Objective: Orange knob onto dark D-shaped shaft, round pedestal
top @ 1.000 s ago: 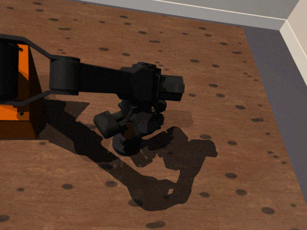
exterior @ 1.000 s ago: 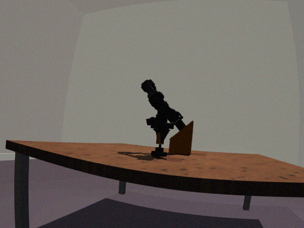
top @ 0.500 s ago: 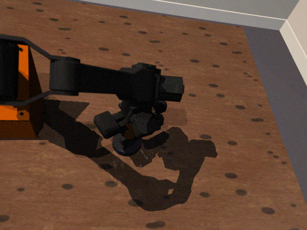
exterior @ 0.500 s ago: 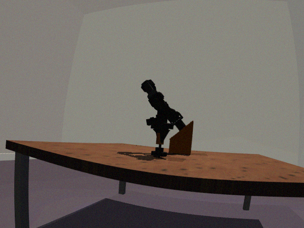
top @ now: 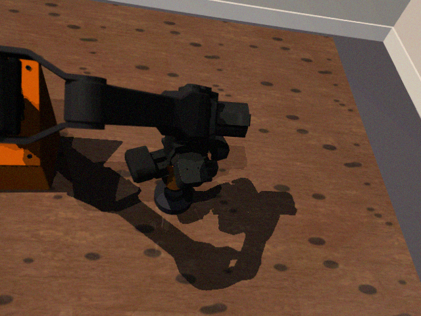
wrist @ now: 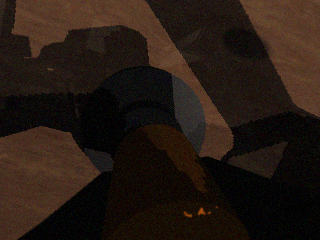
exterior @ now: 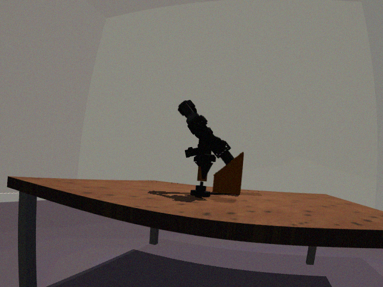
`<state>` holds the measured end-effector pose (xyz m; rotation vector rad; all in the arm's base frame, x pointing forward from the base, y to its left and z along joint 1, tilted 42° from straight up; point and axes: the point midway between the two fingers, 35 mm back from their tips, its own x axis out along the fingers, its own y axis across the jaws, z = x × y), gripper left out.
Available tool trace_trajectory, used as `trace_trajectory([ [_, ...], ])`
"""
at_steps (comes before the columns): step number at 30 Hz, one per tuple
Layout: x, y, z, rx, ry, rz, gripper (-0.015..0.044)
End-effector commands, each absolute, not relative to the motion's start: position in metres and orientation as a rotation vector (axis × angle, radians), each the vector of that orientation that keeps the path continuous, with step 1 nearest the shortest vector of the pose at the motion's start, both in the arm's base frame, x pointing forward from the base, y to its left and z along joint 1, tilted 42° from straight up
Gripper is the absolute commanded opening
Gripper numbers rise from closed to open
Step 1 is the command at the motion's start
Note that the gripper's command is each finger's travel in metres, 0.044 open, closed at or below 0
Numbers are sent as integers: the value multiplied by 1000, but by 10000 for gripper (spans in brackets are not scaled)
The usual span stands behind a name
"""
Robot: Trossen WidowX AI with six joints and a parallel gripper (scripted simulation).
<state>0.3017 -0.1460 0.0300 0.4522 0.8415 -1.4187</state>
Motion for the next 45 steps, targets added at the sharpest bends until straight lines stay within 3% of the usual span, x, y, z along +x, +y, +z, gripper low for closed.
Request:
trace_trajectory([
  [1,302,-146,30,478,816,-1431,0],
  [39,305,-145,31,479,816,-1431,0],
  [45,302,-145,31,607,698,-1507,0],
])
